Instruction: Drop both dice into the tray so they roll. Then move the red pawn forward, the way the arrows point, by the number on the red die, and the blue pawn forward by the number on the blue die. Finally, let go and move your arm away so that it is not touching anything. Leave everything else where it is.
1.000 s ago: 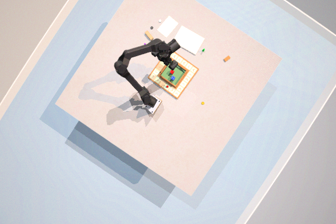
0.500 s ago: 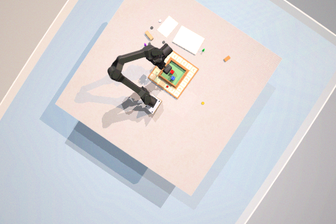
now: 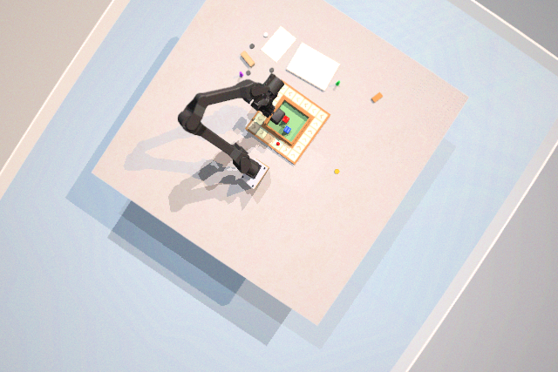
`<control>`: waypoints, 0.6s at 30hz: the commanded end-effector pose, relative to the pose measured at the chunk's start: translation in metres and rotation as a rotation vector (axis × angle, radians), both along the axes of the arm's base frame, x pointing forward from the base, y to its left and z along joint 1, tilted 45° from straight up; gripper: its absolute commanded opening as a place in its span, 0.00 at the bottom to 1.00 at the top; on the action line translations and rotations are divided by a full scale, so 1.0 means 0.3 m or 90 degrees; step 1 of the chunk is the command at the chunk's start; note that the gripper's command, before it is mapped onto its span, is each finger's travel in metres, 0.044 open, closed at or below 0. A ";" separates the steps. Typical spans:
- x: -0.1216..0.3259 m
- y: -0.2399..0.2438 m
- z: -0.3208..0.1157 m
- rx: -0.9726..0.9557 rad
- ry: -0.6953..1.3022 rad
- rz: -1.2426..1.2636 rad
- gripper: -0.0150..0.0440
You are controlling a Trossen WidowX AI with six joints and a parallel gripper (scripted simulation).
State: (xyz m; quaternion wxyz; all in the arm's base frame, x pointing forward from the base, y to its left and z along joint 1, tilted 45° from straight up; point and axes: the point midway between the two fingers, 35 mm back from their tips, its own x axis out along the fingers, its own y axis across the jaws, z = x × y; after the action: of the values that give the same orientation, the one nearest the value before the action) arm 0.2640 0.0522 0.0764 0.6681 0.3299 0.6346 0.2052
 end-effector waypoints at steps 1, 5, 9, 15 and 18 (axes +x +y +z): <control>-0.002 0.013 -0.011 0.003 0.003 0.000 0.25; 0.001 0.028 -0.026 0.003 0.003 0.000 0.25; 0.002 0.041 -0.038 0.003 0.003 0.000 0.25; 0.005 0.030 -0.026 0.000 -0.003 0.000 0.52; 0.005 0.030 -0.026 0.000 -0.003 0.000 0.65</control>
State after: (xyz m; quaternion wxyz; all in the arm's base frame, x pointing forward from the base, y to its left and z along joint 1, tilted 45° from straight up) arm 0.2655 0.0612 0.0683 0.6691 0.3301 0.6333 0.2055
